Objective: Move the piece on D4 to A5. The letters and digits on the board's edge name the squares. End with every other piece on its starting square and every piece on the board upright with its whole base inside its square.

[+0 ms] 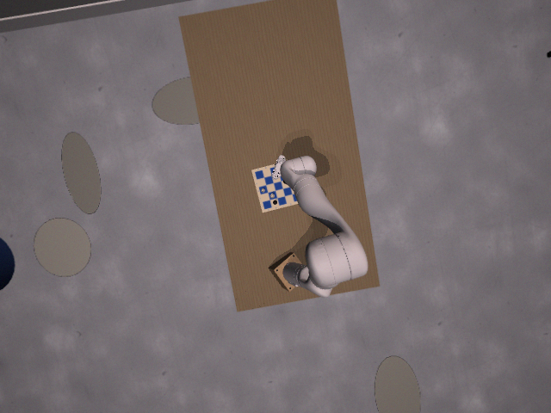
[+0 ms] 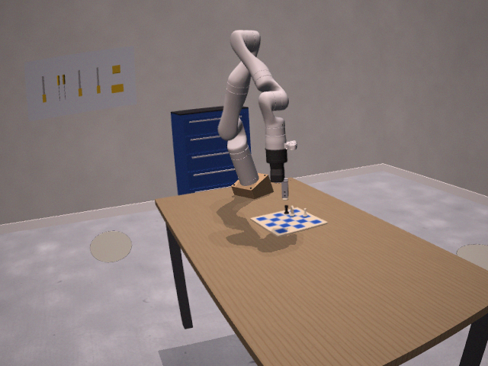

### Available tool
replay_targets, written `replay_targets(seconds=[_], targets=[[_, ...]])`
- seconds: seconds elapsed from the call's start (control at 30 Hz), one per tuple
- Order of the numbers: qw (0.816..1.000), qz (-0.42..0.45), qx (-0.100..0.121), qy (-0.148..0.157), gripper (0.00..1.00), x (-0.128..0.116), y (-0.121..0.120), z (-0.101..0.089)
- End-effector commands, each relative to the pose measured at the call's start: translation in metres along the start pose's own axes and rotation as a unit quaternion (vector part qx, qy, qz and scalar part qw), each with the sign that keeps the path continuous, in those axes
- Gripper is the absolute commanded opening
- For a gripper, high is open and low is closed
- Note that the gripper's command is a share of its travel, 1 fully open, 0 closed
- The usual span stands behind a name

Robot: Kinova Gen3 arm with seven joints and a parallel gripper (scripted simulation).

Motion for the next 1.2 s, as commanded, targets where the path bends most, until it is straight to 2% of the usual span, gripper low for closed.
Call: replay_targets(seconds=[0.0, 0.07, 0.13, 0.27, 0.37, 0.93, 1.17], targets=[[1.000, 0.009, -0.002, -0.002, 0.00, 0.023, 0.002, 0.000], [1.000, 0.030, -0.003, -0.002, 0.00, 0.047, 0.001, -0.001], [1.000, 0.030, -0.003, -0.002, 0.00, 0.047, 0.001, -0.001], [0.998, 0.070, -0.003, -0.001, 0.00, 0.097, -0.004, 0.000], [0.996, 0.084, -0.002, -0.001, 0.00, 0.115, -0.008, 0.000], [0.996, 0.085, -0.002, -0.001, 0.00, 0.117, -0.008, 0.001], [0.996, 0.085, -0.002, -0.001, 0.00, 0.117, -0.008, 0.016]])
Point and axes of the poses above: the point where the finger pads meet when closed, its own z axis out along the fingers, its own y axis across the jaws, x = y × z, the point moved 4 cm from there along -z, back along the fingers, and after that the axes turned 12 degrees about -z, right-handed, at the moved point
